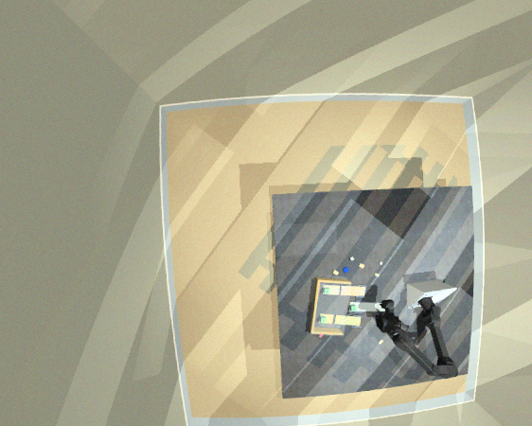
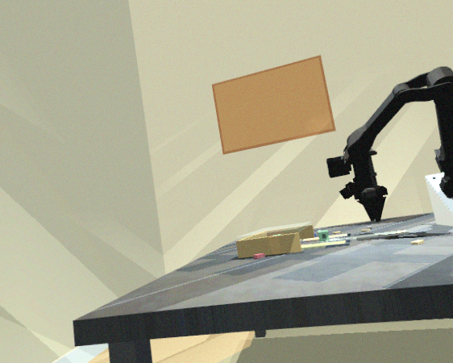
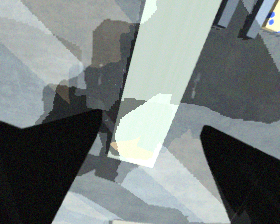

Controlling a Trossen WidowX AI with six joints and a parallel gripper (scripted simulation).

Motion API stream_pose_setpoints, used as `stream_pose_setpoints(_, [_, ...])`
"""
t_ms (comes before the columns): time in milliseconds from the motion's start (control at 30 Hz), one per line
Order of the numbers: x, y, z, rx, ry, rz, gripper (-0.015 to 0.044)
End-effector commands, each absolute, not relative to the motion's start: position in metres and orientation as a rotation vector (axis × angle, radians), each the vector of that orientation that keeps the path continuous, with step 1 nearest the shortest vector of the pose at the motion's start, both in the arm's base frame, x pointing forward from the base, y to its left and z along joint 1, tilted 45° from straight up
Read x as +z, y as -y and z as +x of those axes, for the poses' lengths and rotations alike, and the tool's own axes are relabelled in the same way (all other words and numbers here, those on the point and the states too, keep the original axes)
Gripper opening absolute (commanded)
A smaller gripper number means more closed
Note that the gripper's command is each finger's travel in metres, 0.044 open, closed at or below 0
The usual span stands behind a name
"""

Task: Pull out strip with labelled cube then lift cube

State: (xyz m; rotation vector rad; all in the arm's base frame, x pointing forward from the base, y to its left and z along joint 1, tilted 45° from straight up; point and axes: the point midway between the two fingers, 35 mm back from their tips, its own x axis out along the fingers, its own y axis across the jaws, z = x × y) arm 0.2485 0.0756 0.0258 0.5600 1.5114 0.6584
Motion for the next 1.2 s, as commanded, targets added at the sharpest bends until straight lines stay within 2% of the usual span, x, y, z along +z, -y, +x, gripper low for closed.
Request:
stream_pose_setpoints(0, [0.026,-0.074,0.264,0.662,-1.505,0.551,0.044])
stream_pose_setpoints(1167, [0.027,-0.061,0.384,0.663,-1.499,0.548,0.044])
